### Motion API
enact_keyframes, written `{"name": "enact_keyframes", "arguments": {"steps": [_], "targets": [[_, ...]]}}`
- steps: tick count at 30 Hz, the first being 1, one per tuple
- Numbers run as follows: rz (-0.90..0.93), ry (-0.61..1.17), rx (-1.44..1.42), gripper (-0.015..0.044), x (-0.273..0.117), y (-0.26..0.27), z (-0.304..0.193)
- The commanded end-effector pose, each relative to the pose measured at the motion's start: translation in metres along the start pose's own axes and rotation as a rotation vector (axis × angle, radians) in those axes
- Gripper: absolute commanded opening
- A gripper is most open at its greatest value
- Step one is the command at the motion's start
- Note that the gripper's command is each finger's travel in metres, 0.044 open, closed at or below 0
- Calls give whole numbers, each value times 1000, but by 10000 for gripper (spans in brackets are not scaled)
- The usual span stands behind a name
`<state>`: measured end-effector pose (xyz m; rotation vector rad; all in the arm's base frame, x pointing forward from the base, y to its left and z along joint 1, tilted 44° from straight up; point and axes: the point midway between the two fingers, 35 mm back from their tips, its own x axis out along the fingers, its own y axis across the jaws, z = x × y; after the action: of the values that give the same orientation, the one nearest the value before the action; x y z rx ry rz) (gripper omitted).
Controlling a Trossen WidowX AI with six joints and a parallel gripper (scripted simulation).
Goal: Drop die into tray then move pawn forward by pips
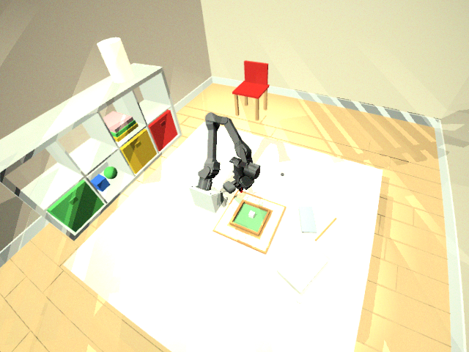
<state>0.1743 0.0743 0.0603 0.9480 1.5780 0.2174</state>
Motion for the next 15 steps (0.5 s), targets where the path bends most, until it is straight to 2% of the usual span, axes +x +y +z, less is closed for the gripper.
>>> {"name": "enact_keyframes", "arguments": {"steps": [1,15], "targets": [[-8,-1,-2,0,-15,-1,1],[12,13,-3,0,-77,-1,-8]]}}
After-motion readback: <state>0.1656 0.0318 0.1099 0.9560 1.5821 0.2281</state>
